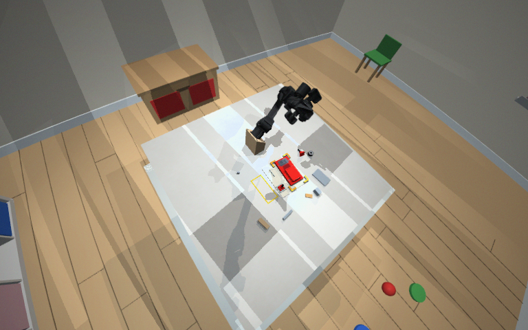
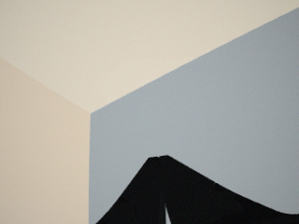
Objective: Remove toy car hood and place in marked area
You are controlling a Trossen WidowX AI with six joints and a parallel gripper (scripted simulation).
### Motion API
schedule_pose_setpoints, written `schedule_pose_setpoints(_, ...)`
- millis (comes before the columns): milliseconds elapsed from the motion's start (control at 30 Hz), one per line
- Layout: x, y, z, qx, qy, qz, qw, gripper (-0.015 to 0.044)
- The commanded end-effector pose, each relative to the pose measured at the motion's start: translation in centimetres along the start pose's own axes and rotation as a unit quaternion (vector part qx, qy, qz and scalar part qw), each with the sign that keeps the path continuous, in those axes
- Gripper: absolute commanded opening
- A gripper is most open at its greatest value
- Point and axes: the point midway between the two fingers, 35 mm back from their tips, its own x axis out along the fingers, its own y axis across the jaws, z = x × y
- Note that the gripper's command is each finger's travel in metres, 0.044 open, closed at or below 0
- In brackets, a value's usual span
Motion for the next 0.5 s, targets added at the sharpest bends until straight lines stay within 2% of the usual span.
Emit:
schedule_pose_setpoints(0,0.0,0.1,0.1,0.002,-0.002,0.001,1.000,0.0026)
schedule_pose_setpoints(133,1.0,1.6,2.2,0.053,-0.039,0.038,0.997,0.0131)
schedule_pose_setpoints(267,2.2,4.6,6.6,0.147,-0.104,0.120,0.976,0.0236)
schedule_pose_setpoints(467,2.5,9.4,13.0,0.290,-0.174,0.280,0.898,0.0394)
